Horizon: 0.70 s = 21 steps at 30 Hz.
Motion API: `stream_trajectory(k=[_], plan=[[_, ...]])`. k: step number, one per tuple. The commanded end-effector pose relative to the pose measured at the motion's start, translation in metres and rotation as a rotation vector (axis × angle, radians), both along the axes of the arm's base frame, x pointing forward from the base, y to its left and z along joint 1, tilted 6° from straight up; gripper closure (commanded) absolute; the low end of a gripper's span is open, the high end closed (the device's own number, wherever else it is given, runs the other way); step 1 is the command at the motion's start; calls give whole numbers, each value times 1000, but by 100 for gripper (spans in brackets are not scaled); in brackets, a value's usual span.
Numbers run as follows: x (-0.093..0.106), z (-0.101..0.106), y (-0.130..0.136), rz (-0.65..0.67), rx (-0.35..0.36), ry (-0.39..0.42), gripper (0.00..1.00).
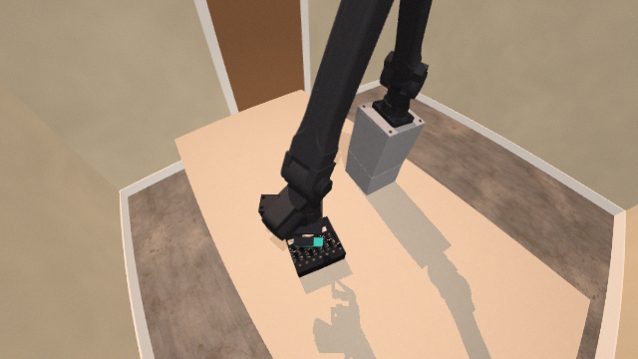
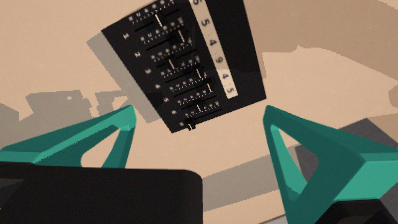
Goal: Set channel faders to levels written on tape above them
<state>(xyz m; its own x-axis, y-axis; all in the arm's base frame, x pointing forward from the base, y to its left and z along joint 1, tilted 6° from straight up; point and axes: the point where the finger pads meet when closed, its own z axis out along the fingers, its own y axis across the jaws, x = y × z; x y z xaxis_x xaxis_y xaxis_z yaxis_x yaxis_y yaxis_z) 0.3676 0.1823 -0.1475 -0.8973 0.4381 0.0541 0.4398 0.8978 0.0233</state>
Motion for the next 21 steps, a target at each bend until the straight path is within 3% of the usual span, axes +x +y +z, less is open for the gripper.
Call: stream_trajectory(k=[1,8,10,11,21], plan=[[13,19,2,276,26,-42,0],[10,30,0,610,29,-83,0],[10,30,0,610,29,-83,0],[5,25,-2,730,34,-91,0],[5,42,-2,1203,29,-126,0]])
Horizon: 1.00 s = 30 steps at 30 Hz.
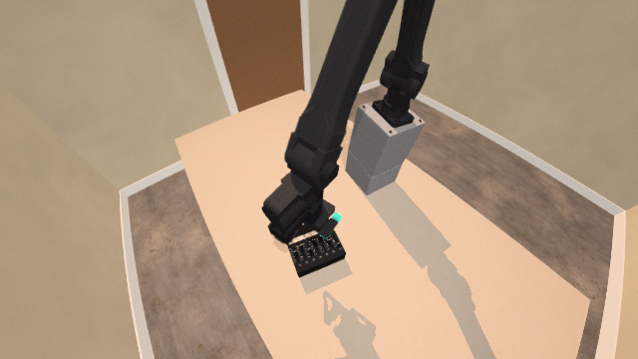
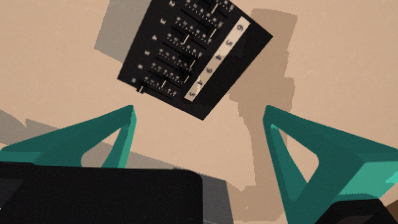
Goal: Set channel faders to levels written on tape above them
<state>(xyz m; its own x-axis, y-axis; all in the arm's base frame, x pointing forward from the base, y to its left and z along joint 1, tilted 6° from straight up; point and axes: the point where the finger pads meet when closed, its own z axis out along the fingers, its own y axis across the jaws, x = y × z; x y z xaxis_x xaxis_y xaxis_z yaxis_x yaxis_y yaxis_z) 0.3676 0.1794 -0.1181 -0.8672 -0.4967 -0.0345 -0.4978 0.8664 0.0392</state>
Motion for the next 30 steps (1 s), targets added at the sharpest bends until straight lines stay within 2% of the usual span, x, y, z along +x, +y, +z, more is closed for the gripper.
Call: stream_trajectory(k=[1,4,6,7,9,11,13,15,21,23,24,30], plan=[[5,13,1,277,14,-35,0],[5,15,0,419,14,-49,0],[5,15,0,419,14,-49,0],[-4,1,-3,539,16,-48,0],[-7,6,-5,632,20,-53,0],[13,17,4,728,18,-70,0],[17,19,6,822,15,-80,0],[2,14,-1,919,18,-77,0],[1,12,-1,1206,37,-110,0],[1,12,-1,1206,37,-110,0],[7,14,1,1248,38,-126,0],[4,14,6,1261,39,-125,0]])
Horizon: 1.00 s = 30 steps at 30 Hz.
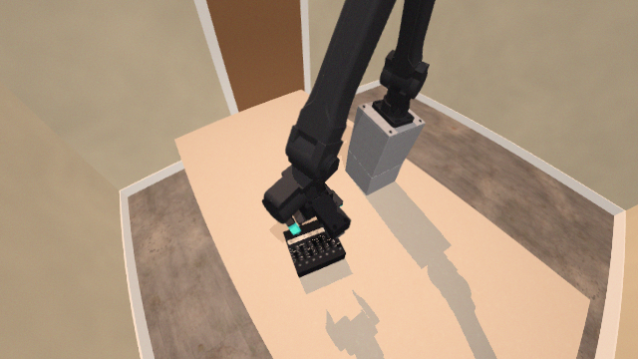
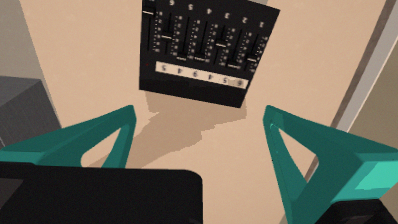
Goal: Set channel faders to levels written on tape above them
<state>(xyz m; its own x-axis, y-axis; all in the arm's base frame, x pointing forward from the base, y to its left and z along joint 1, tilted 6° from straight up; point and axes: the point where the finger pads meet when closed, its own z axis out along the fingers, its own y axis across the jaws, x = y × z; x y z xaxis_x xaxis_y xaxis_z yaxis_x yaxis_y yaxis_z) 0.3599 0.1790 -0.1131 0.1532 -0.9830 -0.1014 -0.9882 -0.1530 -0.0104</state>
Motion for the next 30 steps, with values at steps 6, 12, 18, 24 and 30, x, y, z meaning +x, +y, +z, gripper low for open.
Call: stream_trajectory(k=[6,12,18,24,30], plan=[[13,10,8,13,19,-32,0],[16,11,12,-48,16,-21,0],[13,5,12,-254,3,18,0],[15,6,17,-588,-6,55,0],[16,7,19,-844,-13,83,0]])
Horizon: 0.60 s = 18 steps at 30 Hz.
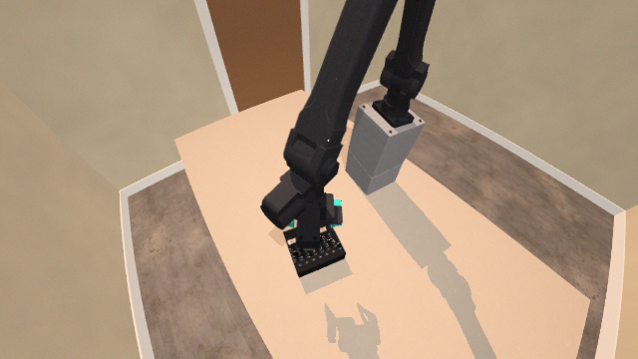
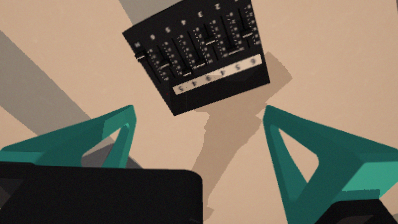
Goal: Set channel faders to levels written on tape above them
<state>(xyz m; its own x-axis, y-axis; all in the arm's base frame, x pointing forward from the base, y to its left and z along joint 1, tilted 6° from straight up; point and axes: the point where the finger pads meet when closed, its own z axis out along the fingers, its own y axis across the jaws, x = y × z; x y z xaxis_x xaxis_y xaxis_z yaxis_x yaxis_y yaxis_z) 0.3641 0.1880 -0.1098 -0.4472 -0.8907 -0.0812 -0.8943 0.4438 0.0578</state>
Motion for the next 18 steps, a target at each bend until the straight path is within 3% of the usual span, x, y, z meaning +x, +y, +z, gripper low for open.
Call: stream_trajectory(k=[1,12,14,15,18], plan=[[12,4,11,-278,-9,18,0],[14,6,20,-803,-26,79,0],[14,6,20,-803,-26,79,0],[14,7,20,-922,-31,91,0],[14,7,23,-1063,-36,106,0]])
